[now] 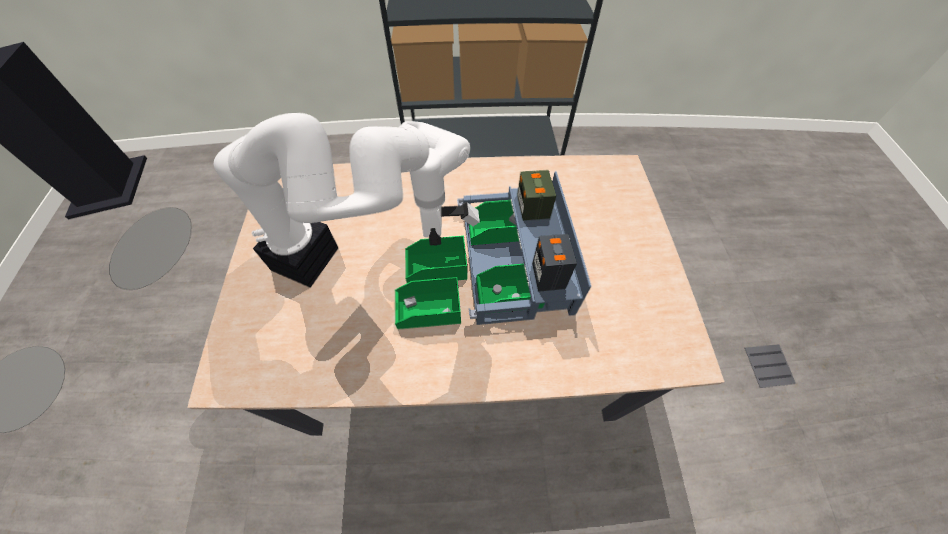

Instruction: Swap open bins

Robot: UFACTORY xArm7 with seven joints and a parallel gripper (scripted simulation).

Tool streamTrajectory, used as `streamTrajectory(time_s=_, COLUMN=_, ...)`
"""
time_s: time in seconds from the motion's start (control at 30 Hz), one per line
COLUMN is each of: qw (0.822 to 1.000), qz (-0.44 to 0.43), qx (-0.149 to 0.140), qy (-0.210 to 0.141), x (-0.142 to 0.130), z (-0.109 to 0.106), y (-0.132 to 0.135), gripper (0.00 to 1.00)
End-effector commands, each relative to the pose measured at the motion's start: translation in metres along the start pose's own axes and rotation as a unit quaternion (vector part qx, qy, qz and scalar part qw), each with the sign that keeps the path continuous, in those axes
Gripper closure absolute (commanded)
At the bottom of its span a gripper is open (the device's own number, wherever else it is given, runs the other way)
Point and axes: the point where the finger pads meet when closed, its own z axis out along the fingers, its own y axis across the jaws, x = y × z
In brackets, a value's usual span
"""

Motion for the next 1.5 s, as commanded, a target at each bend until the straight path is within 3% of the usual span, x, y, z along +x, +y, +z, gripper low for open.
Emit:
streamTrajectory(time_s=0.0, qw=1.000, qz=0.000, qx=0.000, qy=0.002, x=0.001, z=0.002, y=0.000, gripper=0.74)
streamTrajectory(time_s=0.47, qw=1.000, qz=0.000, qx=0.000, qy=0.002, x=0.001, z=0.021, y=0.000, gripper=0.74)
streamTrajectory(time_s=1.33, qw=1.000, qz=0.000, qx=0.000, qy=0.002, x=0.001, z=0.025, y=0.000, gripper=0.74)
streamTrajectory(time_s=1.37, qw=1.000, qz=0.000, qx=0.000, qy=0.002, x=0.001, z=0.025, y=0.000, gripper=1.00)
streamTrajectory(time_s=1.47, qw=1.000, qz=0.000, qx=0.000, qy=0.002, x=0.001, z=0.025, y=0.000, gripper=1.00)
